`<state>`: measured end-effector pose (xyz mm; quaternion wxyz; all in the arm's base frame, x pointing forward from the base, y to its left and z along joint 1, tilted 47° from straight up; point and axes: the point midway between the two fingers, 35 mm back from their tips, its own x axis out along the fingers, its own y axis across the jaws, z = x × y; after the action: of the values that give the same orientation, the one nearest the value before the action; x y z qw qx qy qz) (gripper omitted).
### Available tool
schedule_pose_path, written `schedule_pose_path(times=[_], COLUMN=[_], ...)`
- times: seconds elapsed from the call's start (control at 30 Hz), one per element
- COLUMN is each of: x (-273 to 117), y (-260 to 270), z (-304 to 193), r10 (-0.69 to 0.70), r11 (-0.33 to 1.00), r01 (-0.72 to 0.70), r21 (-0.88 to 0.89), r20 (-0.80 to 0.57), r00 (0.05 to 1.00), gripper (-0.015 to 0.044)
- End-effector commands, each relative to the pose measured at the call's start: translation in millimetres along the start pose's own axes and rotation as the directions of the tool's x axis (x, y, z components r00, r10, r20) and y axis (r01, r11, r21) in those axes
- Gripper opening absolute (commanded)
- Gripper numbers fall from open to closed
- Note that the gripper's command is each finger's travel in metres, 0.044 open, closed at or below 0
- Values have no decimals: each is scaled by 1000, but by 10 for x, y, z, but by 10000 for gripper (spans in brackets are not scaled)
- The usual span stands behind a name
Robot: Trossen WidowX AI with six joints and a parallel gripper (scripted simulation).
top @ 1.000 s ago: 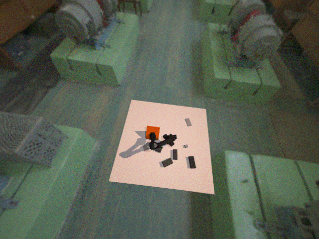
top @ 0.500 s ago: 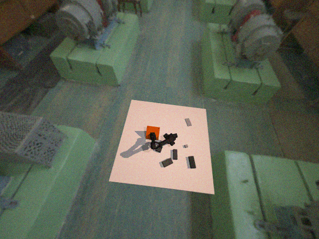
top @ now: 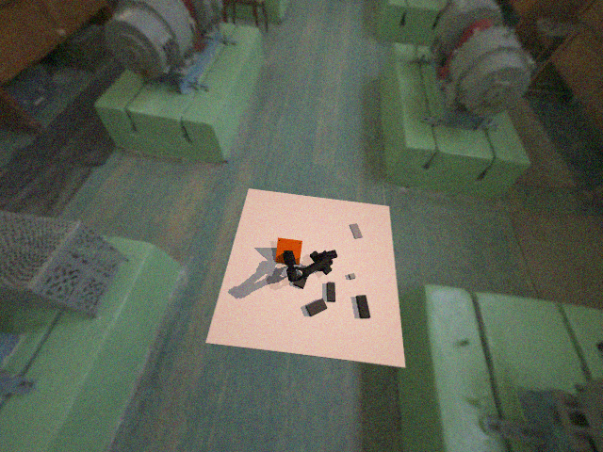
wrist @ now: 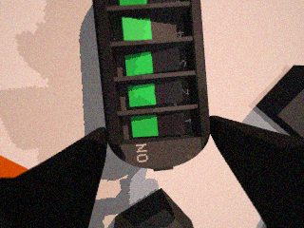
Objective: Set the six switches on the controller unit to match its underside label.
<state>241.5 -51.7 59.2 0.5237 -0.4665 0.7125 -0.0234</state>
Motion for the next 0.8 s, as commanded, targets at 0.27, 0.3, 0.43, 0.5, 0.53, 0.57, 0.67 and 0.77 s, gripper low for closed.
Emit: schedule_pose_path(times=[0.27, 0.3, 0.43, 0.5, 0.53, 0.57, 0.67, 0.77], x=[-92, -98, -120, -131, -136, -141, -157, -172], y=[-14, -14, -14, -14, -14, -14, -14, -14], z=[105, 111, 137, 149, 156, 162, 182, 202], r10=[-4, -4, -4, -4, -4, -4, -3, -3], r11=[1000, 1000, 1000, 1000, 1000, 1000, 1000, 1000], r01=[4, 4, 4, 4, 4, 4, 4, 4], r21=[6, 6, 6, 6, 6, 6, 6, 6], r20=[-16, -18, -26, -30, -32, -34, -40, -46], r00=[1000, 1000, 1000, 1000, 999, 999, 999, 999], gripper=[336, 336, 336, 336, 336, 336, 336, 336])
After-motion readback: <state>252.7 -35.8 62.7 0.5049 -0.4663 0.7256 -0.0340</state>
